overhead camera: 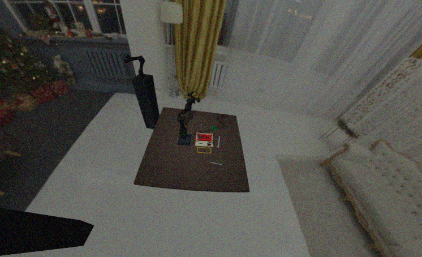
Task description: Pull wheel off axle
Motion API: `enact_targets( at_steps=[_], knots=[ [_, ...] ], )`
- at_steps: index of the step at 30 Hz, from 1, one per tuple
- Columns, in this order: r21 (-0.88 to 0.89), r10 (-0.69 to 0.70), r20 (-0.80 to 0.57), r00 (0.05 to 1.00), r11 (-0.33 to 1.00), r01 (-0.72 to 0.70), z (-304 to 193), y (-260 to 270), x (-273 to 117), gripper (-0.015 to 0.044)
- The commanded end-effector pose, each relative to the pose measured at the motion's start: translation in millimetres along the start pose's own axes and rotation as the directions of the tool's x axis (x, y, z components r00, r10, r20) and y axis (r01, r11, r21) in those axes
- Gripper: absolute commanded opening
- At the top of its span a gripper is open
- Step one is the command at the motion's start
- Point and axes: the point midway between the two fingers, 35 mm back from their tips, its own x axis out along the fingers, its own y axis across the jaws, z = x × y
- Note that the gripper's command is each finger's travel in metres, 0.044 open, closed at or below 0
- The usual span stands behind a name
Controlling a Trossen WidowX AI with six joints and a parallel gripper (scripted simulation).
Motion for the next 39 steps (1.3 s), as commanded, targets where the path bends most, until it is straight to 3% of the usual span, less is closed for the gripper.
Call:
enact_targets(
  at_steps=[1, 4, 12, 19, 24, 30, 32, 35, 39],
  knots=[
    [0.003, 0.002, 0.001, 1.000, 1.000, -0.002, 0.3, 1.0, 0.3, 0.0374],
    [0.050, 0.038, 0.022, 0.999, 0.998, -0.039, 5.2, 16.8, 5.0, 0.0300],
    [0.294, 0.213, 0.126, 0.969, 0.925, -0.241, 26.2, 93.3, 18.5, 0.0300],
    [0.598, 0.419, 0.271, 0.867, 0.633, -0.492, 47.1, 186.4, 13.1, 0.0300],
    [0.714, 0.576, 0.317, 0.754, 0.378, -0.589, 43.6, 259.2, -9.9, 0.0300],
    [0.777, 0.658, 0.341, 0.671, 0.205, -0.596, 39.7, 299.5, -29.0, 0.0300],
    [0.812, 0.691, 0.365, 0.624, 0.092, -0.576, 41.3, 316.6, -38.3, 0.0300],
    [0.863, 0.750, 0.410, 0.519, -0.135, -0.487, 43.1, 350.3, -60.6, 0.0300],
    [0.883, 0.806, 0.465, 0.367, -0.387, -0.267, 42.6, 390.8, -95.8, 0.0300]
  ],
)
